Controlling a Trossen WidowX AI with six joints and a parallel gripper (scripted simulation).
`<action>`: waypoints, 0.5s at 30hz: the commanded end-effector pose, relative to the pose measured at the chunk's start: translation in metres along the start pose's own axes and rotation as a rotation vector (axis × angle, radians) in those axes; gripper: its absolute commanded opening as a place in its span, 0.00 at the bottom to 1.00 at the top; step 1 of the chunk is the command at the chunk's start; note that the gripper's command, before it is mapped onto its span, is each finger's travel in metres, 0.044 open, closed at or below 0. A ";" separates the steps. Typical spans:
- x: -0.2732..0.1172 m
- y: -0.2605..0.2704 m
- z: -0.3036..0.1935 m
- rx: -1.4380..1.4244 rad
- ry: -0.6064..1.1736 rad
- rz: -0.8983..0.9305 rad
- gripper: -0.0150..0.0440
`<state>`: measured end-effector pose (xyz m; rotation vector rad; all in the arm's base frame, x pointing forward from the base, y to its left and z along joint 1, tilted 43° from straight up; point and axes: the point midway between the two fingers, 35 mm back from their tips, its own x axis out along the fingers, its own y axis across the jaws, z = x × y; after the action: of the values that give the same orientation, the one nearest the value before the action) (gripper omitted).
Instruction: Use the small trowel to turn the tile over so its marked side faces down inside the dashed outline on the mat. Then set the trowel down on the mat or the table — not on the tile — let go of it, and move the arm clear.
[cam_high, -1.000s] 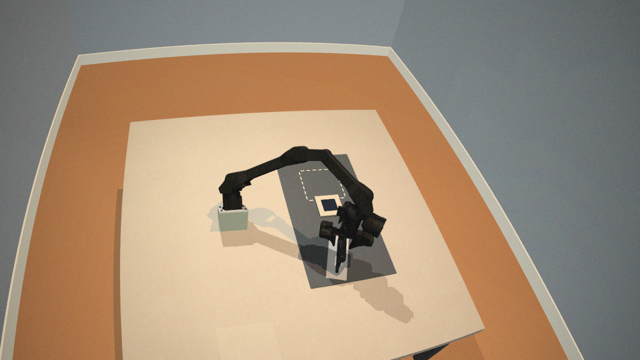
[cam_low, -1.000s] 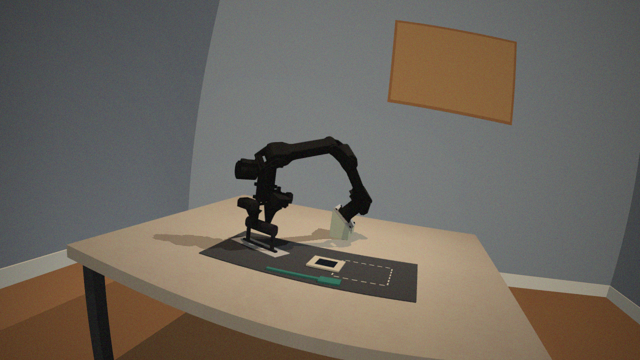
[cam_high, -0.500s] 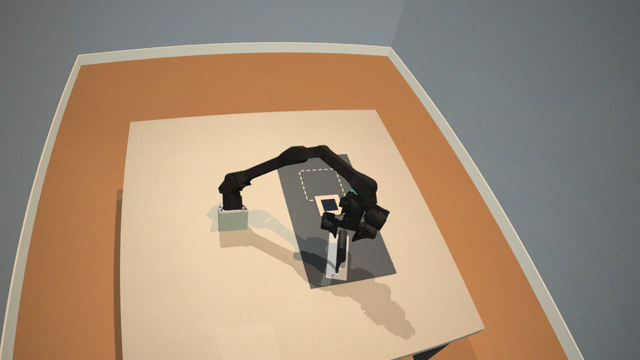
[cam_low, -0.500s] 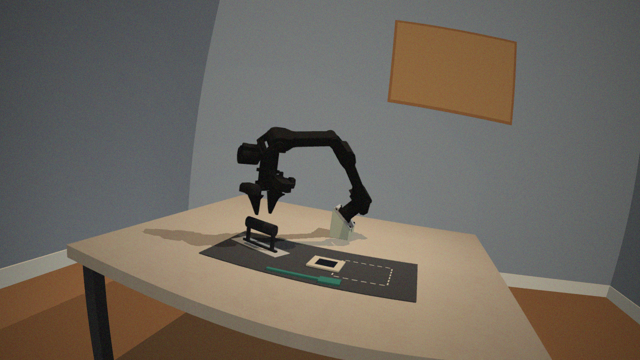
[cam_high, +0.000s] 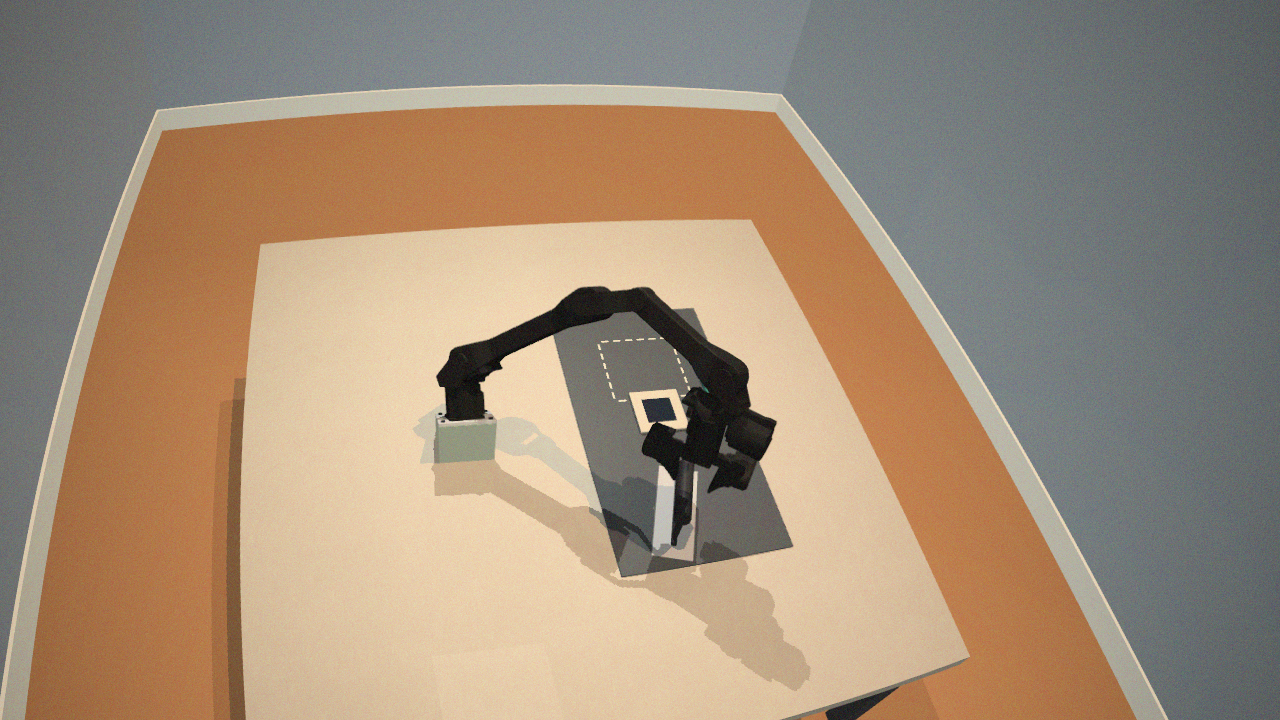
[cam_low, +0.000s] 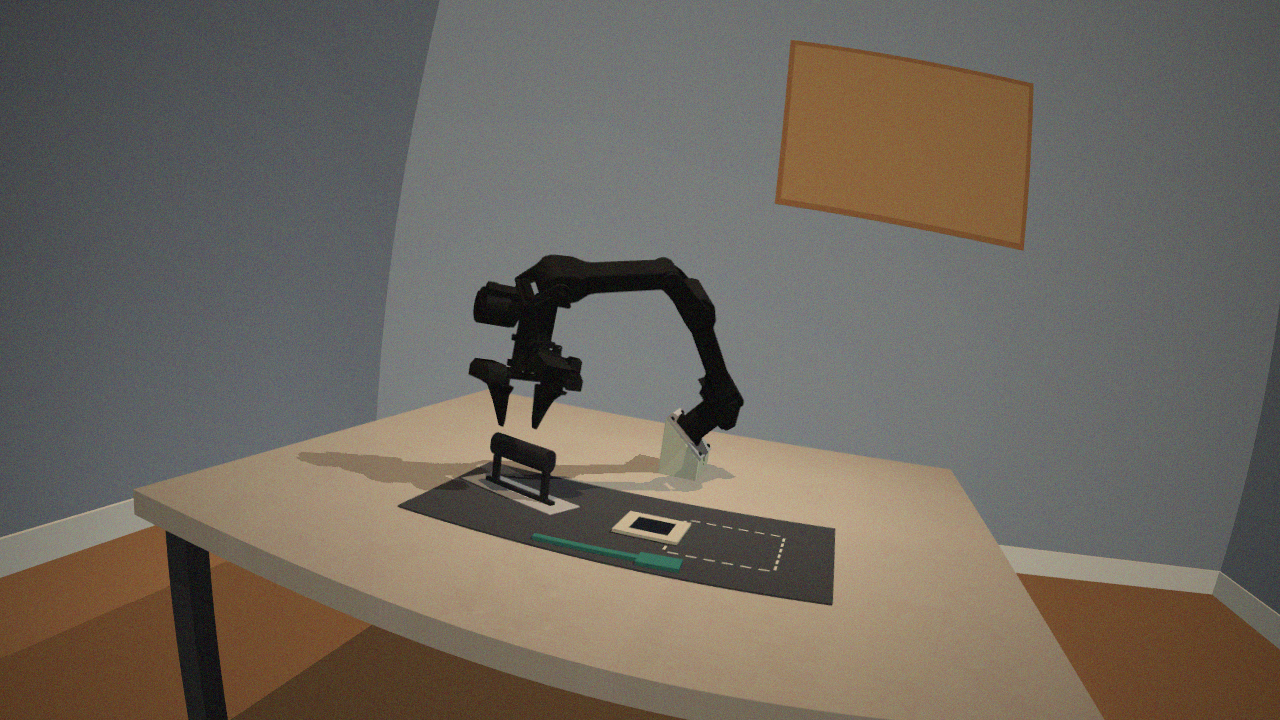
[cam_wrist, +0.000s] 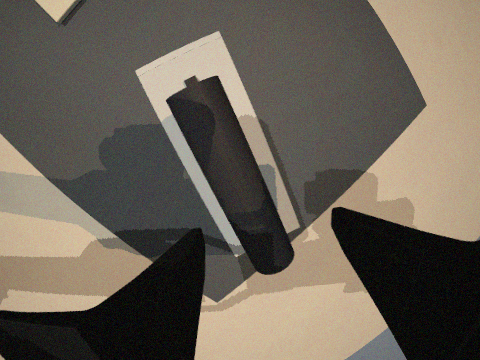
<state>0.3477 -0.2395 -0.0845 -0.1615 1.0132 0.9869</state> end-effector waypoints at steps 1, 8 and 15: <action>0.000 -0.004 -0.002 0.143 -0.002 -0.051 0.76; 0.005 -0.009 -0.006 0.372 -0.021 -0.121 0.76; 0.009 -0.012 -0.009 0.595 -0.058 -0.187 0.76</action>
<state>0.3508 -0.2448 -0.1005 0.1750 1.1651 0.5871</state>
